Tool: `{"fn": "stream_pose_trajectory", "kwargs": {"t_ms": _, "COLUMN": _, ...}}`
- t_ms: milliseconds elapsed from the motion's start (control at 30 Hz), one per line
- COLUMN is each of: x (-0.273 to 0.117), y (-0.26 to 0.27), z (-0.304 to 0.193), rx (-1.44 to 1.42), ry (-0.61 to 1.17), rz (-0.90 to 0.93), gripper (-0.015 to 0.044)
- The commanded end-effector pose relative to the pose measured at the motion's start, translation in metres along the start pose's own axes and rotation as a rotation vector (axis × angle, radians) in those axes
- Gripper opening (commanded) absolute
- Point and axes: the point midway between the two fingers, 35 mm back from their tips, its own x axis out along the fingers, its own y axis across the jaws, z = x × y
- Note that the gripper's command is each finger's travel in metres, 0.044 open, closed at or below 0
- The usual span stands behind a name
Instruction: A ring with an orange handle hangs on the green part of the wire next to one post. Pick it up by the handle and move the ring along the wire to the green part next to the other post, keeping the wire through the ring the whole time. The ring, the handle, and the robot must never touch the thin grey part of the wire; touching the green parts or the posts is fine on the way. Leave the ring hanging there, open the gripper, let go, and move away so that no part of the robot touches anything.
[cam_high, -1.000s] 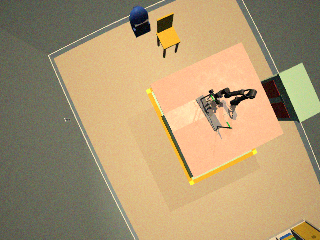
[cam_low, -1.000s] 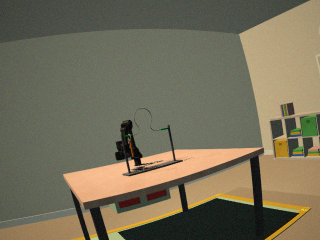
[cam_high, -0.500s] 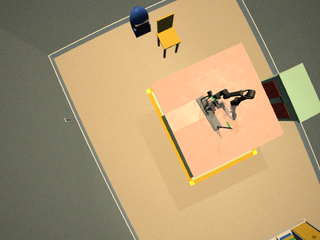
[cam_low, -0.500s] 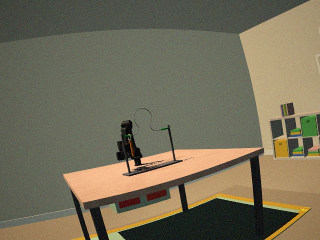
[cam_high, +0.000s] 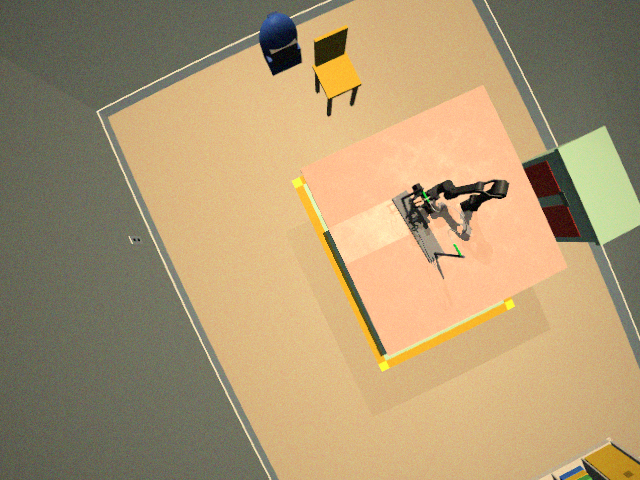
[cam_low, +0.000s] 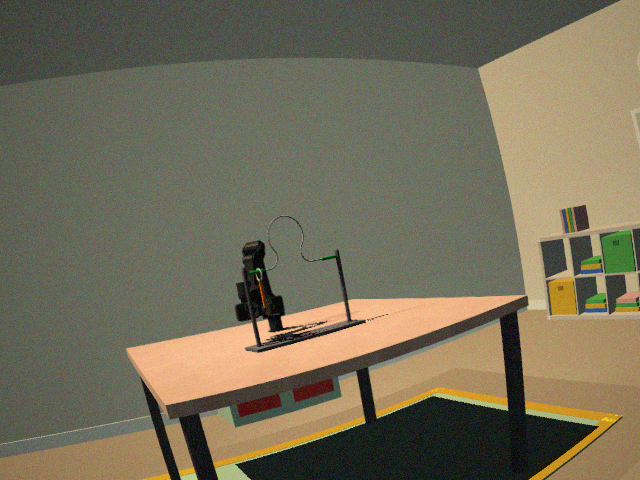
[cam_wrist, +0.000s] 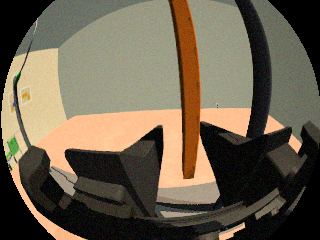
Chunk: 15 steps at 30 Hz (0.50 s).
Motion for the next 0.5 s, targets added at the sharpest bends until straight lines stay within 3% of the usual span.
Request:
{"fn": "stream_pose_trajectory", "kwargs": {"t_ms": 0, "x": 0.0010, "y": -0.0010, "z": -0.0007, "rx": 0.006, "ry": 0.002, "rz": -0.004, "gripper": 0.0160}}
{"fn": "stream_pose_trajectory", "kwargs": {"t_ms": 433, "x": 0.0010, "y": -0.0010, "z": -0.0007, "rx": 0.006, "ry": 0.002, "rz": -0.004, "gripper": 0.0160}}
{"fn": "stream_pose_trajectory", "kwargs": {"t_ms": 467, "x": 0.0007, "y": -0.0002, "z": -0.0002, "rx": 0.000, "ry": 0.000, "rz": 0.000, "gripper": 0.0134}}
